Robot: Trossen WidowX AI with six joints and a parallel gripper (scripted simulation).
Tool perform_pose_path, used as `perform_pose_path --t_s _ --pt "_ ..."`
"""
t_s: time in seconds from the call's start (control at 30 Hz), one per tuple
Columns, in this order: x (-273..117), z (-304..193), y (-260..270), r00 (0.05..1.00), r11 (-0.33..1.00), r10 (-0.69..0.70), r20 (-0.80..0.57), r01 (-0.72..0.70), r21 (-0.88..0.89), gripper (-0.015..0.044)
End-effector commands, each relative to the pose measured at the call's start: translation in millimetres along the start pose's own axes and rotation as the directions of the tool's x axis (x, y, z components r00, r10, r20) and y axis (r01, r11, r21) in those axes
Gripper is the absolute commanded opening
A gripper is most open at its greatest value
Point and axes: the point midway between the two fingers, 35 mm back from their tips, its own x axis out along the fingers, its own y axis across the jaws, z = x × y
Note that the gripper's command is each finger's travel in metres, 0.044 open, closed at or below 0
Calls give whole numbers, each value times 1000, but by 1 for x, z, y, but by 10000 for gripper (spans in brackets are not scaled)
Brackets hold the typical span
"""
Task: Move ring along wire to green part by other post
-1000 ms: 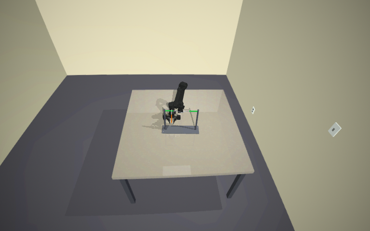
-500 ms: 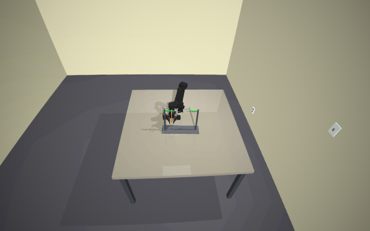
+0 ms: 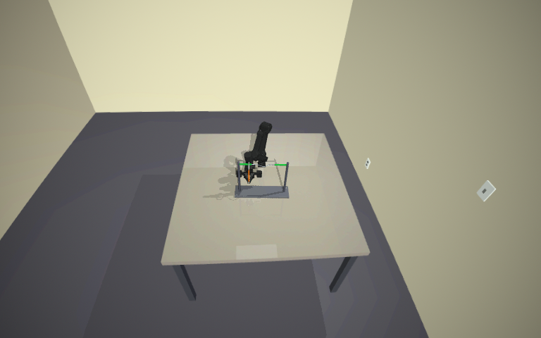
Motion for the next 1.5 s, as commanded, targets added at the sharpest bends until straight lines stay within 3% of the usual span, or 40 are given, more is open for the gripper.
perform_pose_path --t_s 0.0,1.47 --pt "0 0 0 1000 1000 0 0 0 -1 -150" --pt "-2 17 8 1000 1000 1 -1 -1 -1 -150"
